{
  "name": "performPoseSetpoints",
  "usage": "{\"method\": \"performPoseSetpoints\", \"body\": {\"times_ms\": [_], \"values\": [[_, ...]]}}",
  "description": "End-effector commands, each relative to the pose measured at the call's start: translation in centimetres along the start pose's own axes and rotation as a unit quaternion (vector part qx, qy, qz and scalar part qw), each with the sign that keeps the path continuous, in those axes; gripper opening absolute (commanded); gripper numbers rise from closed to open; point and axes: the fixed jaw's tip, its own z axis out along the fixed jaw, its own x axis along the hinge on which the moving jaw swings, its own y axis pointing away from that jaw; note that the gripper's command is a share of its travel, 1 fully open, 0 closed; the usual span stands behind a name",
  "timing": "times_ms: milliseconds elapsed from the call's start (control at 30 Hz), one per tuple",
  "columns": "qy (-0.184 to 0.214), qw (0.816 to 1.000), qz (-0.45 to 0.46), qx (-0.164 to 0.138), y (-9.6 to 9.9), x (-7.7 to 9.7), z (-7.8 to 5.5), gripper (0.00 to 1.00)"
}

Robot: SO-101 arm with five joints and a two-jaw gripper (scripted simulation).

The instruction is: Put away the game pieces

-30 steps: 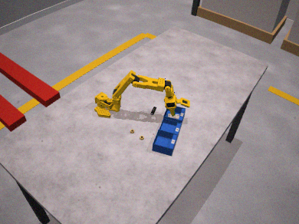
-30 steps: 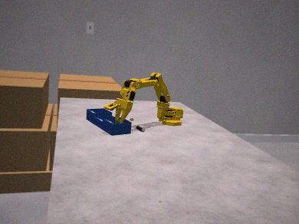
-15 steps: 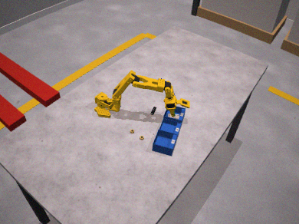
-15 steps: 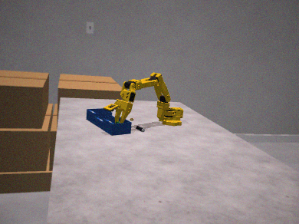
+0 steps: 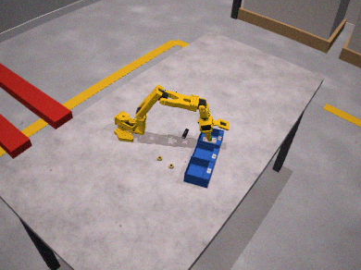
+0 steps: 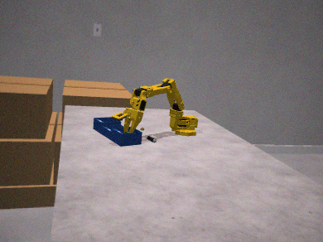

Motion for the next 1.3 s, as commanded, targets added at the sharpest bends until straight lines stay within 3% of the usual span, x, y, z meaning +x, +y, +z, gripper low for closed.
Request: {"method": "performPoseSetpoints", "body": {"times_ms": [0, 300, 933, 1267], "values": [[-0.028, 1.0, -0.009, -0.001, 0.19, -0.85, -0.85, 0.0], [-0.028, 1.0, -0.009, -0.001, 0.19, -0.85, -0.85, 0.01], [-0.028, 1.0, -0.009, -0.001, 0.19, -0.85, -0.85, 0.16], [-0.028, 1.0, -0.009, -0.001, 0.19, -0.85, -0.86, 0.17]]}}
